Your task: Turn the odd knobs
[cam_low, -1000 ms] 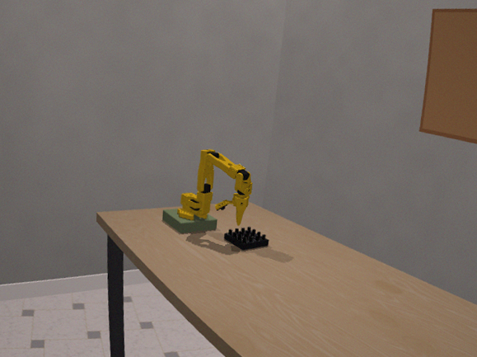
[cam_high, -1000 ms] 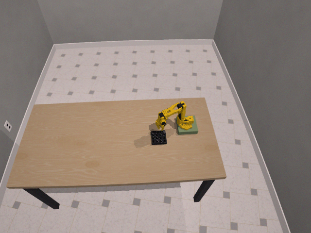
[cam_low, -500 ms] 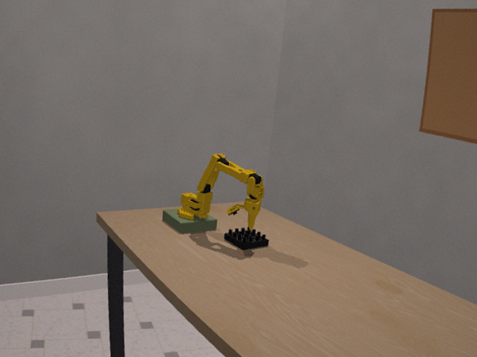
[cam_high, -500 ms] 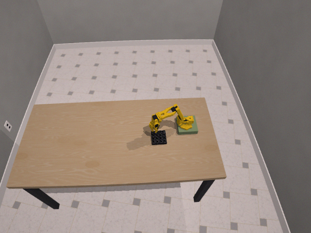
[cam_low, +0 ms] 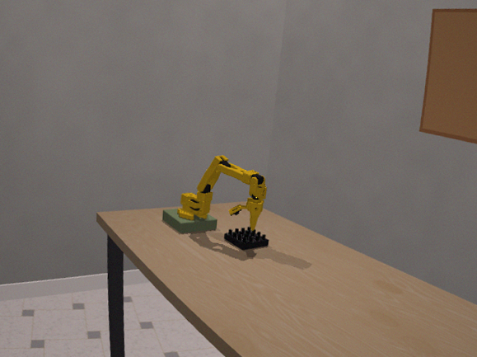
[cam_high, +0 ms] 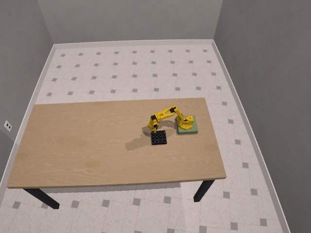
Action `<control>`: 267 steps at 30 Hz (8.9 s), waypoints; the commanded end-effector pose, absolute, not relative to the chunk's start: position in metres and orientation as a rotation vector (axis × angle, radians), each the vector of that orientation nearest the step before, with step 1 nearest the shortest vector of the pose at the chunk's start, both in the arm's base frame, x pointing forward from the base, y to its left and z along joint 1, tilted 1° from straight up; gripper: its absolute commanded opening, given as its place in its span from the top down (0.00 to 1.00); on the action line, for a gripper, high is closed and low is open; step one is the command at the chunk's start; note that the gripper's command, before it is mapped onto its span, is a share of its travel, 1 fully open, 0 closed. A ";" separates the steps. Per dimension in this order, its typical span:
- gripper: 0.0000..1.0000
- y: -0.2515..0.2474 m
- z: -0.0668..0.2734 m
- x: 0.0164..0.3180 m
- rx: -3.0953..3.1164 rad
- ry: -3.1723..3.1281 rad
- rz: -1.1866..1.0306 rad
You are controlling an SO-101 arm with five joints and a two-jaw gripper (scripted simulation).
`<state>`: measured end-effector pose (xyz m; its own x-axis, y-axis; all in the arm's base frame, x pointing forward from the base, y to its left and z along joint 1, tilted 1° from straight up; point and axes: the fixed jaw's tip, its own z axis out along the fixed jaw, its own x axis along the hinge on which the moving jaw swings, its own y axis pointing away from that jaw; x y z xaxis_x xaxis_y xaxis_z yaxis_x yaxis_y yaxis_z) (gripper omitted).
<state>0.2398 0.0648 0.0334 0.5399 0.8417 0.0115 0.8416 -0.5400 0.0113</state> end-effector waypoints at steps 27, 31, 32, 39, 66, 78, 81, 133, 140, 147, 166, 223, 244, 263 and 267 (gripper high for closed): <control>0.90 0.067 0.024 0.240 2.744 1.525 0.019; 0.90 0.067 0.020 0.240 2.744 1.525 0.019; 0.90 0.067 0.020 0.240 2.744 1.525 0.019; 0.90 0.067 0.018 0.240 2.744 1.525 0.019; 0.90 0.067 0.016 0.238 2.744 1.525 0.019; 0.90 0.067 0.013 0.236 2.744 1.525 0.019; 0.90 0.067 0.014 0.237 2.744 1.525 0.019; 0.90 0.069 0.001 0.241 2.744 1.525 0.019; 0.90 0.069 -0.003 0.241 2.744 1.525 0.019; 0.90 0.069 -0.003 0.241 2.744 1.525 0.019; 0.90 0.066 -0.009 0.237 2.744 1.525 0.019; 0.93 0.065 -0.007 0.236 2.744 1.525 0.019; 0.99 0.065 -0.007 0.236 2.744 1.525 0.019; 0.99 0.064 -0.007 0.235 2.921 1.154 0.019; 0.99 0.064 -0.007 0.235 2.960 1.052 0.019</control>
<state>0.2361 0.0656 -0.0071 0.7400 0.6724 0.0155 0.6725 -0.7401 0.0049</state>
